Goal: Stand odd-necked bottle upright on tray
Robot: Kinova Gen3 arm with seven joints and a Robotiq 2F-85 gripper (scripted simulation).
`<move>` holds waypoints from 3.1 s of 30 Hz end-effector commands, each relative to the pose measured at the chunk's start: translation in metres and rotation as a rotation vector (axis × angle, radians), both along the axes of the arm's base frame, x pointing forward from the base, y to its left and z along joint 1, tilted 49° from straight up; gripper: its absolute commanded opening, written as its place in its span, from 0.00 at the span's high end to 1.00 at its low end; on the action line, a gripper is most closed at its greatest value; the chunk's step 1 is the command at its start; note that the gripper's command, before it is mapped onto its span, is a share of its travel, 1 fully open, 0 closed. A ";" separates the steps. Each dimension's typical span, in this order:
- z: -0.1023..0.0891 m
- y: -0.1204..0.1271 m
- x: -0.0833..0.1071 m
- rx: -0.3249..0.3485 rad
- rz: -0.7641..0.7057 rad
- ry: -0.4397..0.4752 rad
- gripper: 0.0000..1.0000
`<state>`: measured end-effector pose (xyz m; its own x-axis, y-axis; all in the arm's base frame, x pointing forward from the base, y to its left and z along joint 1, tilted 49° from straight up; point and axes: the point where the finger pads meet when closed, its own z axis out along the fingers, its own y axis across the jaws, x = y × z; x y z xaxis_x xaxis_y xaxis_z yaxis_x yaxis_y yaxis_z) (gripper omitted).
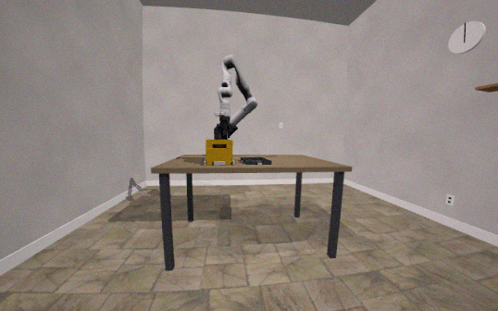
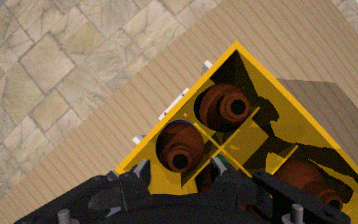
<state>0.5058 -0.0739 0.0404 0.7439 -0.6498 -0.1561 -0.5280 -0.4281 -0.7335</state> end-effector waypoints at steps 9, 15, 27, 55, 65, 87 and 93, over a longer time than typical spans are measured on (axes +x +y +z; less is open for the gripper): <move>0.000 0.000 0.001 0.001 -0.006 0.001 0.36; 0.000 0.000 0.001 0.001 -0.006 0.001 0.36; 0.000 0.000 0.001 0.001 -0.006 0.001 0.36; -0.001 0.001 0.002 0.001 -0.006 0.001 0.36; -0.005 0.005 0.005 0.001 -0.007 0.000 0.36; -0.022 0.020 0.017 0.001 -0.008 0.000 0.36; -0.025 0.023 0.018 0.001 -0.008 0.000 0.36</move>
<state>0.5206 -0.0513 0.0173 0.7428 -0.6506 -0.1581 -0.5295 -0.4264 -0.7334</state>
